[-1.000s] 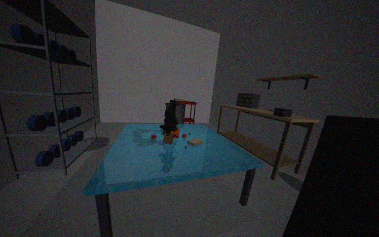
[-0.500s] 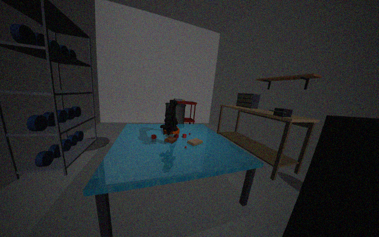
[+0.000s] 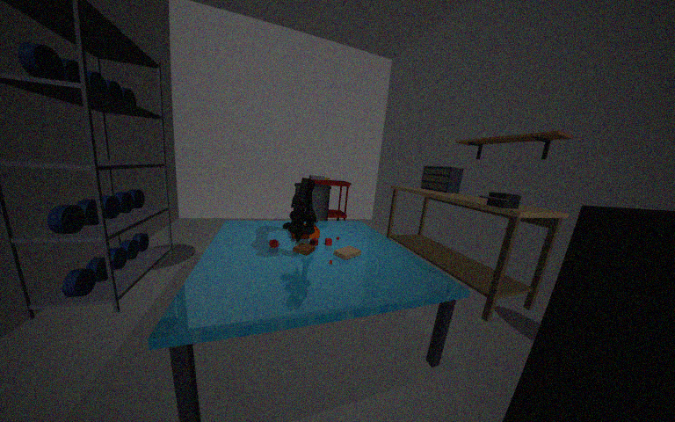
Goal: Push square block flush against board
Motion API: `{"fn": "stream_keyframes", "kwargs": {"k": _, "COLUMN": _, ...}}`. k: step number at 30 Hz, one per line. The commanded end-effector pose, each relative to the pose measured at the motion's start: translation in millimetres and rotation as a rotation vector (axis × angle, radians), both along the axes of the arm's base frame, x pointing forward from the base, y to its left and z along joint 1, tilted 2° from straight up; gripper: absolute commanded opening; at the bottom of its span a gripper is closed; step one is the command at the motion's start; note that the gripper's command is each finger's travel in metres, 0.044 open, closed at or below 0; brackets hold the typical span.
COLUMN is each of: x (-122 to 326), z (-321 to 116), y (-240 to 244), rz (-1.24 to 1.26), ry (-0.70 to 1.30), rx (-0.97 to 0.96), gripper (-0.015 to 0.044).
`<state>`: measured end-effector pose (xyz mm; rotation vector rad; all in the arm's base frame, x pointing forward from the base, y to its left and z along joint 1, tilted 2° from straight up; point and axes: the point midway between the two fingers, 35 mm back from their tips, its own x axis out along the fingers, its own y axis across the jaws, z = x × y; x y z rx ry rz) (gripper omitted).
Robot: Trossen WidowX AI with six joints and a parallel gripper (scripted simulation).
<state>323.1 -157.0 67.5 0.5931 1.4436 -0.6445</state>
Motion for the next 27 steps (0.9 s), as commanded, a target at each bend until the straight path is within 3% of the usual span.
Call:
{"fn": "stream_keyframes", "kwargs": {"k": 1, "x": 3.4, "z": -1.0, "y": -4.6, "rz": 0.001, "ry": 0.003, "rx": 0.004, "gripper": 0.0000}}
{"fn": "stream_keyframes", "kwargs": {"k": 10, "x": 9.8, "z": 2.3, "y": -10.8, "rz": 0.000, "ry": -0.001, "rx": -0.001, "gripper": 0.0000}}
{"fn": "stream_keyframes", "kwargs": {"k": 16, "x": 9.0, "z": 48.7, "y": -9.0, "rz": 0.001, "ry": 0.002, "rx": 0.003, "gripper": 0.0000}}
{"fn": "stream_keyframes", "kwargs": {"k": 27, "x": 9.0, "z": 48.7, "y": -9.0, "rz": 0.001, "ry": 0.002, "rx": 0.003, "gripper": 0.0000}}
